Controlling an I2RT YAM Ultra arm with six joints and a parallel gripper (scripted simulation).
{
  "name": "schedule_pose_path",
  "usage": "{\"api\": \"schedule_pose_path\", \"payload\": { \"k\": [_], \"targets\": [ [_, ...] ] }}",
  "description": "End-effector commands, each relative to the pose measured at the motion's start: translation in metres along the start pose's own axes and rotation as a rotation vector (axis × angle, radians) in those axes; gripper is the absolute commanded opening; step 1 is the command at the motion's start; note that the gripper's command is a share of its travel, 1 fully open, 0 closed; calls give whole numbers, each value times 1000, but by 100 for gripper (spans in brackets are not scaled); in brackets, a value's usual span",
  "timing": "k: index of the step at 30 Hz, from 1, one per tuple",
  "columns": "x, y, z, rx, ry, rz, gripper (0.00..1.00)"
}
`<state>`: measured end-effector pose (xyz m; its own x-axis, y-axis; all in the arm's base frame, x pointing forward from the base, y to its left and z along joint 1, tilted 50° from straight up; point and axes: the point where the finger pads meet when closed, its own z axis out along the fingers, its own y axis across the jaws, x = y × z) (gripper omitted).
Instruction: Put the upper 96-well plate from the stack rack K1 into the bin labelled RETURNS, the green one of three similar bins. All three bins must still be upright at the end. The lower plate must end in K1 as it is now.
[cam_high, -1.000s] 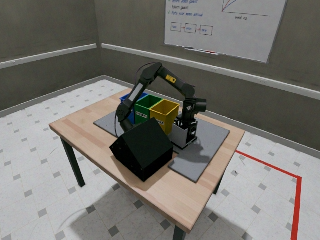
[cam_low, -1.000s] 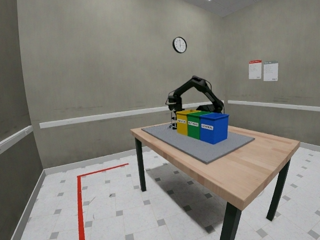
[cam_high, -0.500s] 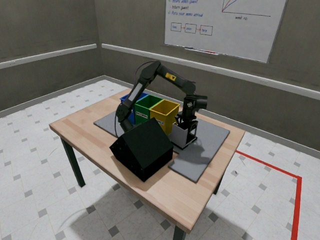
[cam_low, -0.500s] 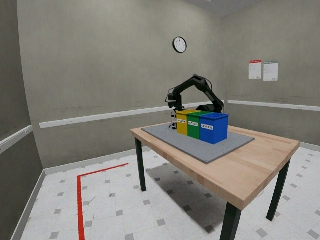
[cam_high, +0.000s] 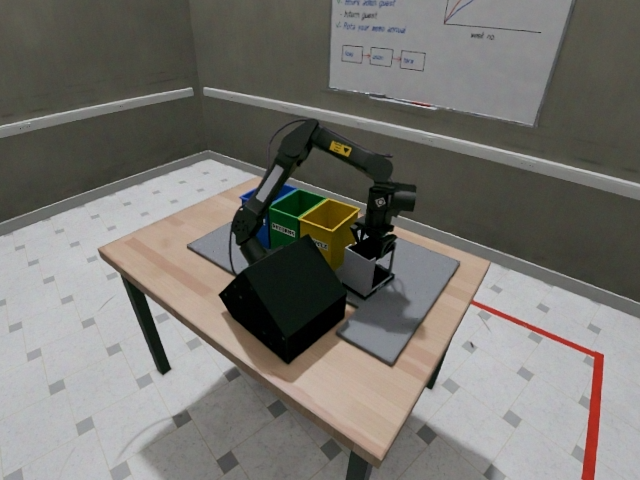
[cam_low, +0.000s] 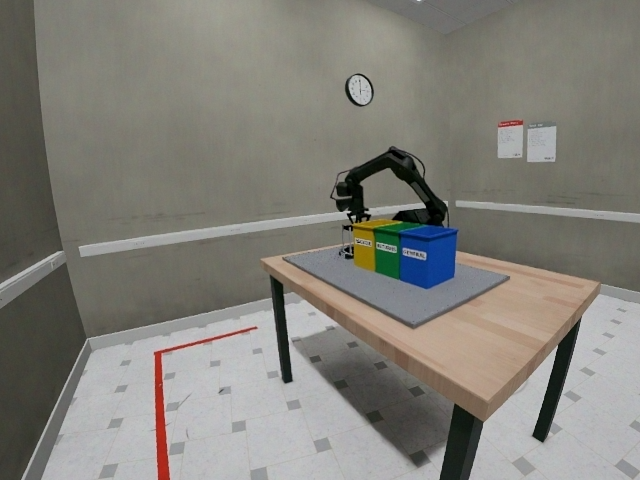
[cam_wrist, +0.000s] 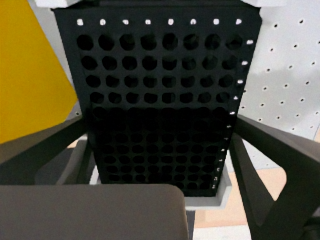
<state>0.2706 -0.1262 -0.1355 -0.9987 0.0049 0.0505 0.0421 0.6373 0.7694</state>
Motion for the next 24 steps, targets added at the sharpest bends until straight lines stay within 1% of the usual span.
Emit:
{"api": "schedule_pose_path", "payload": {
  "k": [1, 10, 12, 24],
  "targets": [
    [-9, -2, -33, 28, -55, -14, 0],
    [-7, -2, -48, 31, -52, -14, 0],
    [-7, -2, -48, 31, -52, -14, 0],
    [-5, -1, -68, 32, -51, -13, 0]
  ]
}}
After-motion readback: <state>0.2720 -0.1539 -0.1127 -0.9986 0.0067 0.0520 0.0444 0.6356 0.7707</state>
